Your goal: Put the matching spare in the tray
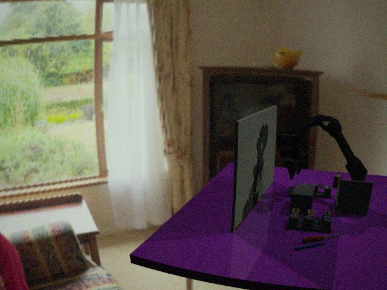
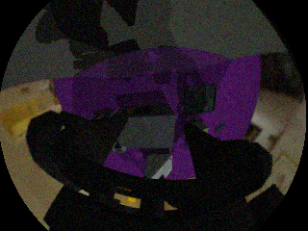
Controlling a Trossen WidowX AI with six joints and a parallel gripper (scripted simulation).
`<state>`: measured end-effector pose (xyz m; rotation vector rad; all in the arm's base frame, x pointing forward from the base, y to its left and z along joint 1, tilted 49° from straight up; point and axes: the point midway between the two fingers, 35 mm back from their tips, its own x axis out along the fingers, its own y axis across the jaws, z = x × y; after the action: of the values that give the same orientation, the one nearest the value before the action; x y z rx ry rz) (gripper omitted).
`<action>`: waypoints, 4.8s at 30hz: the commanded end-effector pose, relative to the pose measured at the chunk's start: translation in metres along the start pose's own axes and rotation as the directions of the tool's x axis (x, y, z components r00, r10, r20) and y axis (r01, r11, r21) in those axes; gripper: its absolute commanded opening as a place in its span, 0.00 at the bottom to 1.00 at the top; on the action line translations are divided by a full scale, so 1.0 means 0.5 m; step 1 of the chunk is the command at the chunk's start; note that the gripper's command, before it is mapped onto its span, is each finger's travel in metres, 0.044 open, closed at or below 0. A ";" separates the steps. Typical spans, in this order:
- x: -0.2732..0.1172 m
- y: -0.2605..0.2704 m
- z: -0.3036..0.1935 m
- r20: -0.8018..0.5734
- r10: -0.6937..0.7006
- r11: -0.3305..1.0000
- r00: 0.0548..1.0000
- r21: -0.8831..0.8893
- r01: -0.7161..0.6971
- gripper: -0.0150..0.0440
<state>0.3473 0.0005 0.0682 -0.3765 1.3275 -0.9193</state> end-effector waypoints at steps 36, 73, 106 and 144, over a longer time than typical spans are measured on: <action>0.093 -0.379 -0.285 0.004 -0.009 0.349 1.000 0.937 0.000 0.76; 0.202 -0.373 -0.281 -0.002 0.007 0.346 1.000 0.938 -0.001 0.76; 0.252 -0.387 -0.285 0.006 -0.017 0.345 1.000 0.939 0.000 0.63; 0.139 -0.373 -0.282 -0.003 0.005 0.346 1.000 0.938 0.001 0.25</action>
<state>0.1455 -0.1362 0.1094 0.5708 0.5865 -1.5305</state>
